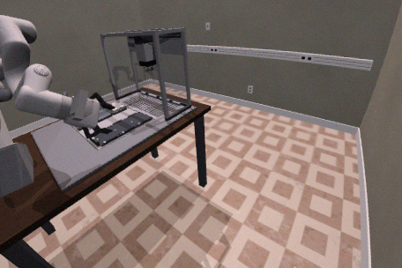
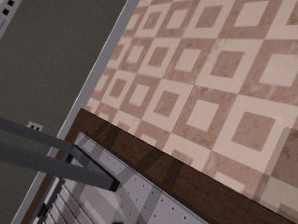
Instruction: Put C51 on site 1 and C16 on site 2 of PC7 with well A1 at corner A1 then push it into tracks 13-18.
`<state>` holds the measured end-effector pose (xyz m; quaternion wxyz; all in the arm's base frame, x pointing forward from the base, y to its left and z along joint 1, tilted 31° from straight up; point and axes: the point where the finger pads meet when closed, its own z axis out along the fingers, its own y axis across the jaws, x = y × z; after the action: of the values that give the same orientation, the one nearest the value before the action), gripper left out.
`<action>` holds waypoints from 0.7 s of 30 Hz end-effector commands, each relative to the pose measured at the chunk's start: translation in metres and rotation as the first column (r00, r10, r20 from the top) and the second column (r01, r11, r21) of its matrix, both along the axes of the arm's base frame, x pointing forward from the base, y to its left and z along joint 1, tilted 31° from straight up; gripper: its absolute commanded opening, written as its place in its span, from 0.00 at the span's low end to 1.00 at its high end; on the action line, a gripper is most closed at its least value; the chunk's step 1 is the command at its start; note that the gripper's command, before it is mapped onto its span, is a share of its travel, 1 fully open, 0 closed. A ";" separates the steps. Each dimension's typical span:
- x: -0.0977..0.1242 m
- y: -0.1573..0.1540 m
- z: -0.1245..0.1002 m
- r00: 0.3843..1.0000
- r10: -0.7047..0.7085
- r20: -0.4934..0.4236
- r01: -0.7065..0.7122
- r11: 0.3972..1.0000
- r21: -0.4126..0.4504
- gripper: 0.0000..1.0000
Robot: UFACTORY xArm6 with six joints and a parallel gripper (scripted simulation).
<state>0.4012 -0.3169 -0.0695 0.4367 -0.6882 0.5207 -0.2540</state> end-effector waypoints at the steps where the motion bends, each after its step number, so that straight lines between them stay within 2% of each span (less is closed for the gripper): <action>1: 0.001 -0.002 0.001 1.000 -0.001 0.002 0.001 1.000 -0.004 1.00; 17: 0.001 -0.002 0.001 1.000 -0.001 0.002 0.001 1.000 -0.004 1.00; 21: 0.015 0.010 0.009 0.994 0.111 0.021 -0.109 0.991 -0.075 1.00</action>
<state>0.4051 -0.3131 -0.0675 0.4353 -0.7013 0.5040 -0.2543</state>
